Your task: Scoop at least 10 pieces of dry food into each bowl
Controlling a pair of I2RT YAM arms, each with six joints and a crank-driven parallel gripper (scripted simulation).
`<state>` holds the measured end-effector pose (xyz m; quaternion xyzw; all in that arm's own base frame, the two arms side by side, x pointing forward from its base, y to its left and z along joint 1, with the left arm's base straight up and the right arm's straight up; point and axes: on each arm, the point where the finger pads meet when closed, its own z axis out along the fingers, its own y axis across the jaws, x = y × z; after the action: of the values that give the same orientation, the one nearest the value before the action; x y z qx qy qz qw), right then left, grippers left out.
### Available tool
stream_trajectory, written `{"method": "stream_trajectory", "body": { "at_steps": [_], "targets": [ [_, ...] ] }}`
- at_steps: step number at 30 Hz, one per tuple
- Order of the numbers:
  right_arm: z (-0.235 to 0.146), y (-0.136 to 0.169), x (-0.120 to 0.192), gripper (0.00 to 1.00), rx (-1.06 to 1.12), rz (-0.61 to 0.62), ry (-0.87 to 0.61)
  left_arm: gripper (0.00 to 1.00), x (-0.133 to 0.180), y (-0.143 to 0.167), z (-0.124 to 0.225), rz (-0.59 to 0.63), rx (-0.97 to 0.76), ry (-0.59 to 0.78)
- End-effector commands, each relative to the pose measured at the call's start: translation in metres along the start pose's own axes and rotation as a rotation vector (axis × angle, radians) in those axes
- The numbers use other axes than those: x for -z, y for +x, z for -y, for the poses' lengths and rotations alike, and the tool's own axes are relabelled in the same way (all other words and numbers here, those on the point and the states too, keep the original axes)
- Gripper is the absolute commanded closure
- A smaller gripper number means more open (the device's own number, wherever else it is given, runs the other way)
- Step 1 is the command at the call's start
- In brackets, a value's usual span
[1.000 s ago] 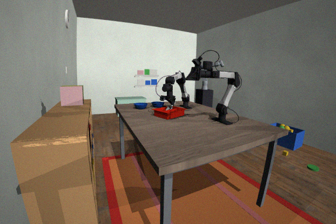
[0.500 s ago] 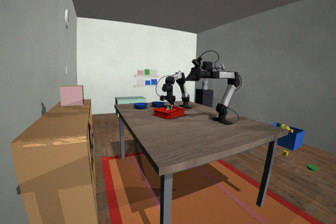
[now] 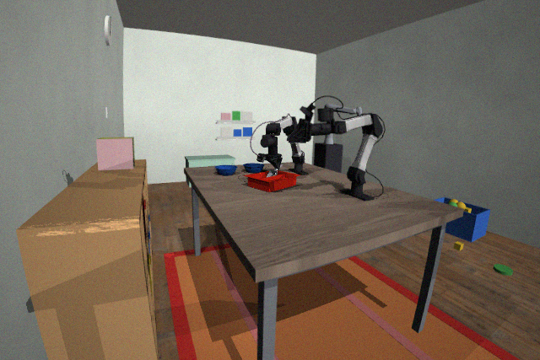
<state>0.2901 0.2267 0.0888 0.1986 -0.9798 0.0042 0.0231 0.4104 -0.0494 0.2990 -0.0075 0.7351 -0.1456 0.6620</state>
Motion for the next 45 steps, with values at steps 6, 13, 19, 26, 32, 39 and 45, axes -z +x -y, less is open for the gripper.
{"method": "stream_trajectory", "body": {
  "at_steps": [6, 13, 19, 26, 32, 39, 45],
  "targets": [
    [-0.001, -0.012, 0.023, 1.00, 0.003, 0.094, -0.013, 0.73, -0.022, 0.042, 0.037, -0.049, 0.199, 0.204],
    [-0.001, -0.012, 0.023, 1.00, 0.003, 0.094, -0.013, 0.73, -0.025, 0.073, 0.052, -0.122, 0.307, 0.283],
    [-0.001, -0.012, 0.023, 1.00, 0.003, 0.094, -0.013, 0.73, -0.022, 0.115, 0.070, -0.236, 0.450, 0.372],
    [-0.001, -0.012, 0.023, 1.00, 0.003, 0.094, -0.013, 0.73, -0.013, 0.148, 0.085, -0.343, 0.574, 0.440],
    [-0.001, -0.012, 0.023, 1.00, 0.003, 0.094, -0.013, 0.73, 0.005, 0.185, 0.101, -0.482, 0.721, 0.511],
    [-0.001, -0.012, 0.023, 1.00, 0.003, 0.094, -0.013, 0.73, 0.036, 0.222, 0.117, -0.666, 0.896, 0.577],
    [-0.001, -0.012, 0.023, 1.00, 0.003, 0.094, -0.013, 0.73, 0.057, 0.240, 0.125, -0.780, 0.995, 0.607]
  ]
}}
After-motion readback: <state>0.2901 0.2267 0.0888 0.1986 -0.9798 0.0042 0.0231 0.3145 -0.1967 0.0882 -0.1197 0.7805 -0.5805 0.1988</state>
